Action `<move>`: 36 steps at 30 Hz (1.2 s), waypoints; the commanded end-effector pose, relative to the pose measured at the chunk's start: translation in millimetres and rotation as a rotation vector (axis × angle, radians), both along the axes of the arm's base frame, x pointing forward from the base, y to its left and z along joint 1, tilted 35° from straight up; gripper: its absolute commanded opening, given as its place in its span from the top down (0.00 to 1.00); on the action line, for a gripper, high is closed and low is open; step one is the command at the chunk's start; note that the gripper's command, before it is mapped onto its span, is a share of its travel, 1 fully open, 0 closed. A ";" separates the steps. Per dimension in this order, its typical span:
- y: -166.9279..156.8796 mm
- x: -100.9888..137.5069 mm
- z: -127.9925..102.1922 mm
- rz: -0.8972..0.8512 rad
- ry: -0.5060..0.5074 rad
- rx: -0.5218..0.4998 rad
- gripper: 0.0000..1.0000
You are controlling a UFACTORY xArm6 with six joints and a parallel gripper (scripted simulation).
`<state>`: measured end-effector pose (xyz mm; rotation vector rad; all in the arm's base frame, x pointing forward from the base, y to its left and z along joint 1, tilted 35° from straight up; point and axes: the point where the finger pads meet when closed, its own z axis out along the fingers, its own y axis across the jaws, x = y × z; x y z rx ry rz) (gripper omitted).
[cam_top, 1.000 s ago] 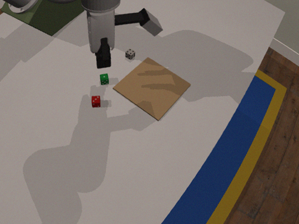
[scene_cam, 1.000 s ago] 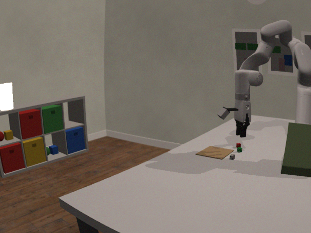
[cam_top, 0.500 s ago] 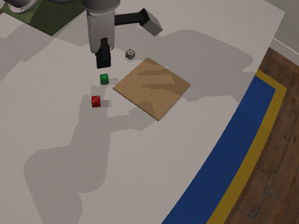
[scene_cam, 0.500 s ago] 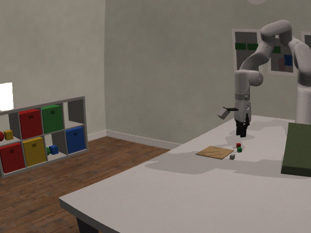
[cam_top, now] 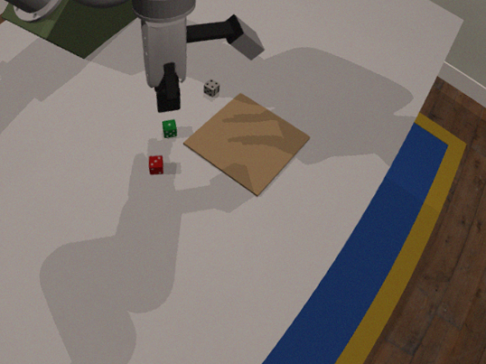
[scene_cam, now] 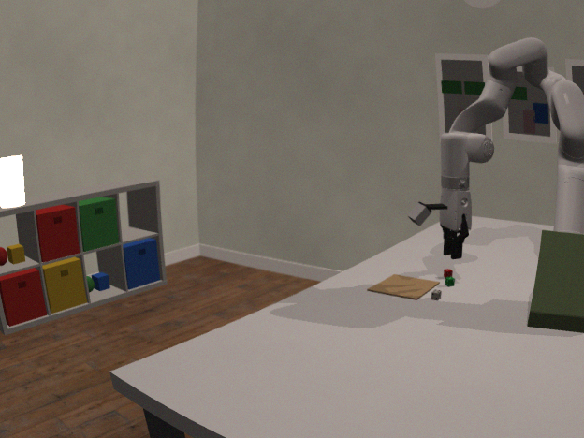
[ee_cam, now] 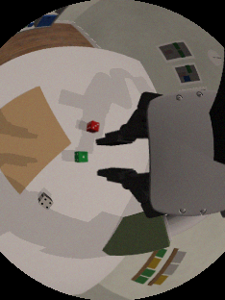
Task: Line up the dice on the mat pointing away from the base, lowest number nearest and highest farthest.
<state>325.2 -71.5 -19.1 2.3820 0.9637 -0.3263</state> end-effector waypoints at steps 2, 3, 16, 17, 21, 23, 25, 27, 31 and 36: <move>-1.5 1.1 -2.3 0.001 -0.002 0.000 0.64; -2.0 1.1 -3.1 0.001 -0.002 0.000 0.64; -10.5 0.8 -15.5 0.001 -0.002 0.000 0.64; -11.4 0.8 -16.9 0.001 -0.002 0.000 0.64; -15.1 0.7 -22.2 0.001 -0.002 0.000 0.64; -16.9 0.7 -24.9 0.001 -0.002 0.000 0.64; -17.8 0.6 -26.2 0.001 -0.002 0.000 0.64; -18.6 0.6 -27.4 0.001 -0.002 0.000 0.64; -21.8 0.5 -32.1 0.001 -0.002 0.000 0.64; -25.0 0.4 -36.7 0.001 -0.002 0.000 0.64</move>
